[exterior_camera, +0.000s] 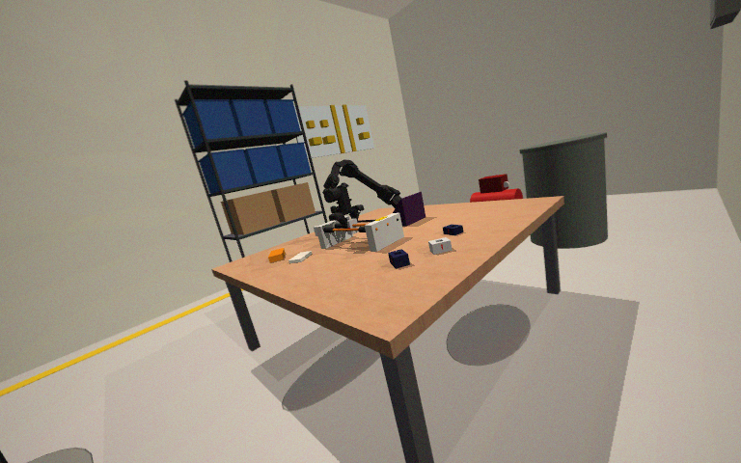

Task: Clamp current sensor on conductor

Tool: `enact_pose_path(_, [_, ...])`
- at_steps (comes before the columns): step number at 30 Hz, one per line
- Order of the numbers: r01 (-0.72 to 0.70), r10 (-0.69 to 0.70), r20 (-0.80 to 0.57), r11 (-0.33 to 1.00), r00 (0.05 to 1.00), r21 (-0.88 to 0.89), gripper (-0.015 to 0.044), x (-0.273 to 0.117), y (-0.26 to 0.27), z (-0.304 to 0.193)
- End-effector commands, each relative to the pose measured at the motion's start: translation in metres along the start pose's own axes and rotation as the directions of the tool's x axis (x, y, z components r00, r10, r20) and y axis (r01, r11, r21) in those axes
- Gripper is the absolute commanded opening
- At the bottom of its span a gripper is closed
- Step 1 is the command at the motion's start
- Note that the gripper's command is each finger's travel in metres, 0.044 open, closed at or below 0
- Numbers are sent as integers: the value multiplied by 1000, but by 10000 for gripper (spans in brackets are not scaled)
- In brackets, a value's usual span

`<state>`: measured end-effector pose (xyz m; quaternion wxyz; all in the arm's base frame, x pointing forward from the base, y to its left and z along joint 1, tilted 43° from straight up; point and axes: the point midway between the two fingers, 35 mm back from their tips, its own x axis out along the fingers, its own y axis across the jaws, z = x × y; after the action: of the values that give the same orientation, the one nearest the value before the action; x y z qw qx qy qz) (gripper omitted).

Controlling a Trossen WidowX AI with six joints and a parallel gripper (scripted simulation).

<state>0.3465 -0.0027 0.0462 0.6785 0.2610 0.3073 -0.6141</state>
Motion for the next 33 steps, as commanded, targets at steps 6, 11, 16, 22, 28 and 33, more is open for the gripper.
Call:
enact_pose_path(6, [0, 0, 0, 1000, 1000, 1, 397, 0, 0, 0])
enact_pose_path(11, [0, 0, 0, 1000, 1000, 1, 440, 0, 0, 0])
enact_pose_path(16, [0, 0, 0, 1000, 1000, 1, 440, 0, 0, 0])
enact_pose_path(22, [-9, 9, 1, 1000, 1000, -1, 440, -65, 3, -6])
enact_pose_path(28, [-13, 13, 6, 1000, 1000, -1, 440, -101, -1, -8])
enact_pose_path(33, [-13, 13, 6, 1000, 1000, -1, 440, -101, -1, -8])
